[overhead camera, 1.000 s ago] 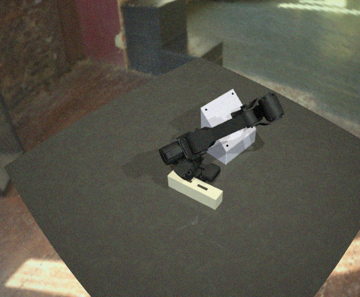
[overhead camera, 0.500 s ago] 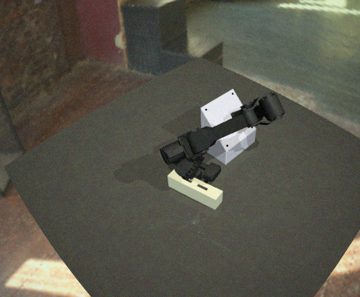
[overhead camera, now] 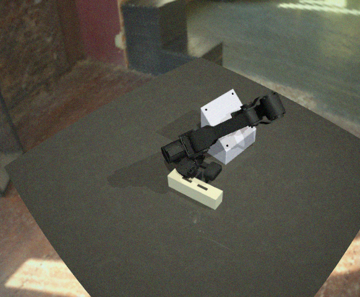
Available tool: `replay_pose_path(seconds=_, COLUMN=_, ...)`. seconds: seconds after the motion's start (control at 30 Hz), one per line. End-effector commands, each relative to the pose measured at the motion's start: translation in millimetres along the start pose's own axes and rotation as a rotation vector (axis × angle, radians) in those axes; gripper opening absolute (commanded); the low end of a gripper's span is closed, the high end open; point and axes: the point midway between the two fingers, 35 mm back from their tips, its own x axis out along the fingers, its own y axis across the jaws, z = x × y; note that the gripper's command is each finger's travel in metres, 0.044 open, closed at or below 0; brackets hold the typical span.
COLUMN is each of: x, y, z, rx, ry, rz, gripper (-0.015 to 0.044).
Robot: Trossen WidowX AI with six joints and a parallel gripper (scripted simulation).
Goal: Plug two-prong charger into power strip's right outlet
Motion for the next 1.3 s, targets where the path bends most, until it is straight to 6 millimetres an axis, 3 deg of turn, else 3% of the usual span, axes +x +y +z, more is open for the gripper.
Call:
replay_pose_path(seconds=0.0, x=0, y=0, z=-1, rx=-0.005, ry=-0.007, rz=0.004, gripper=0.0440)
replay_pose_path(seconds=1.27, x=3, y=-2, z=-39, rx=-0.007, ry=-0.011, rz=0.004, gripper=0.0440)
